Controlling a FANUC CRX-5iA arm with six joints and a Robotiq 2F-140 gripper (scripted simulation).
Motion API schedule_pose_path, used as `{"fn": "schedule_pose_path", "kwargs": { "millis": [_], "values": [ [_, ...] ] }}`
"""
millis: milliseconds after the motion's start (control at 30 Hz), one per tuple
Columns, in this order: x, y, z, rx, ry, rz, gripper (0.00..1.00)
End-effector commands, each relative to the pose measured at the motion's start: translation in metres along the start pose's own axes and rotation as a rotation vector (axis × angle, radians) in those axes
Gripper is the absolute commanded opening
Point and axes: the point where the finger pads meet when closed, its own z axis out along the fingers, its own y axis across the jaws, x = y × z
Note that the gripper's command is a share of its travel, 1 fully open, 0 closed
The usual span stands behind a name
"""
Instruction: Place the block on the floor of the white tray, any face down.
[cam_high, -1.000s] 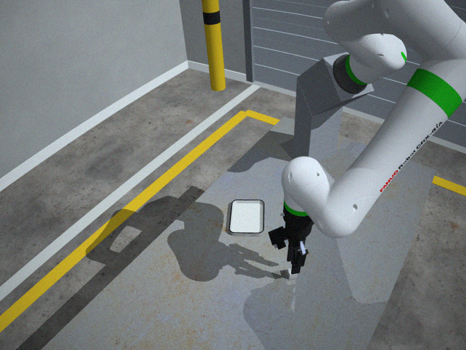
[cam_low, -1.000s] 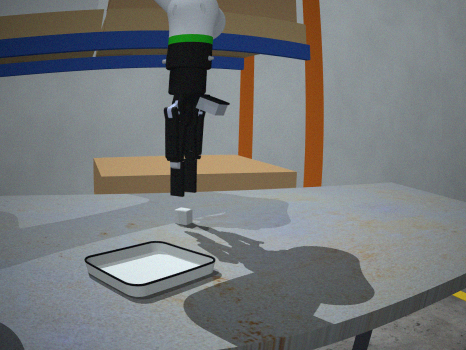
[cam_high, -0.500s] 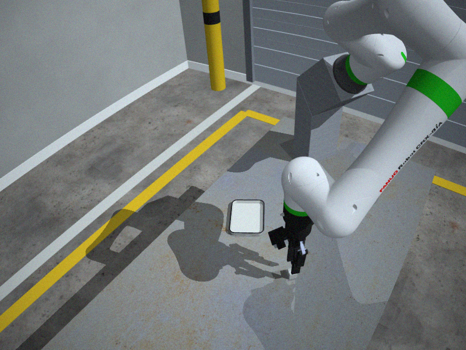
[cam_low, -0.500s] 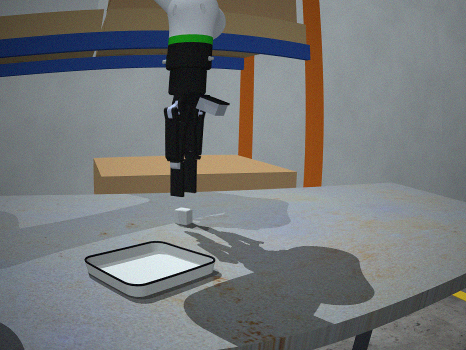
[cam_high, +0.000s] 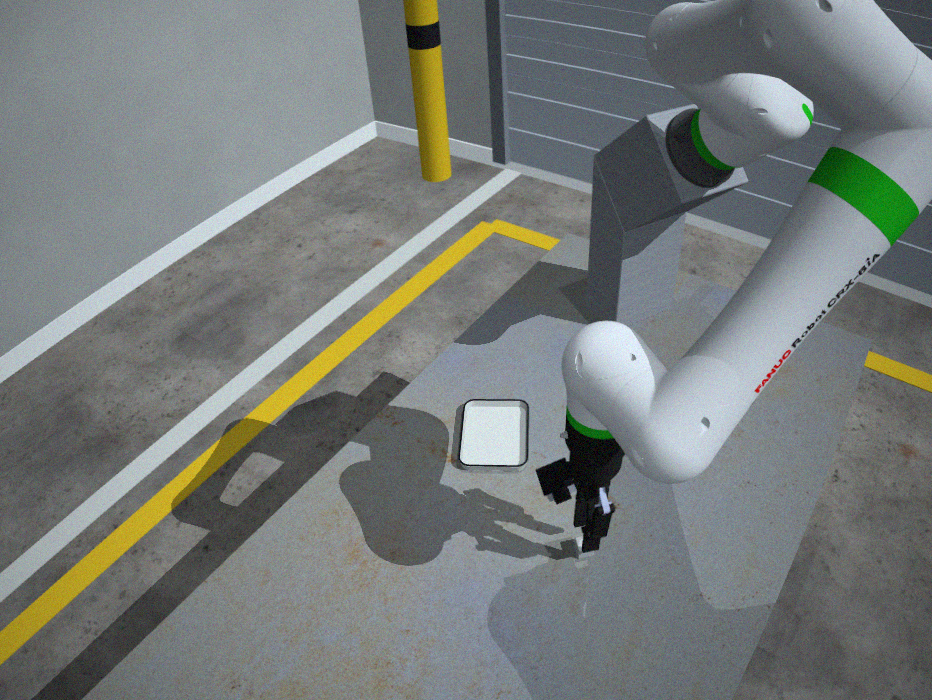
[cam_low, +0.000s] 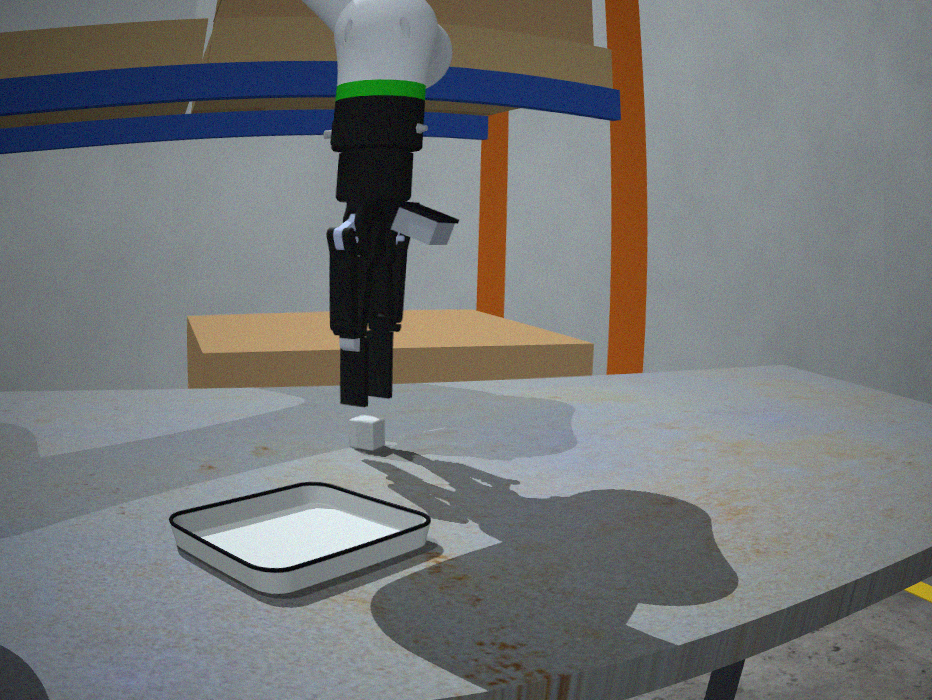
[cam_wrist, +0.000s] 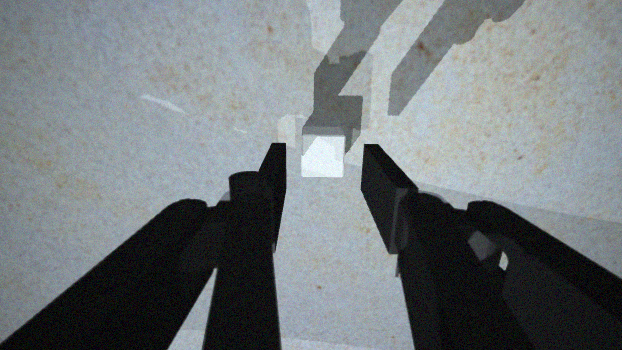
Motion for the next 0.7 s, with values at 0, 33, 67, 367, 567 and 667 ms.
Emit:
{"fn": "schedule_pose_path", "kwargs": {
  "millis": [0,33,67,367,567,667],
  "values": [
    [0.0007,-0.0003,0.0027,0.001,0.001,0.0,0.36],
    [0.0007,-0.0003,0.004,0.001,0.001,0.0,0.36],
    [0.0006,-0.0002,0.0053,0.001,0.001,0.0,0.36],
    [0.0005,0.0001,0.0111,0.001,0.001,0.0,0.36],
    [0.0005,0.0002,0.012,0.001,0.001,0.0,0.36],
    [0.0005,0.0002,0.012,0.001,0.001,0.0,0.36]
  ]
}}
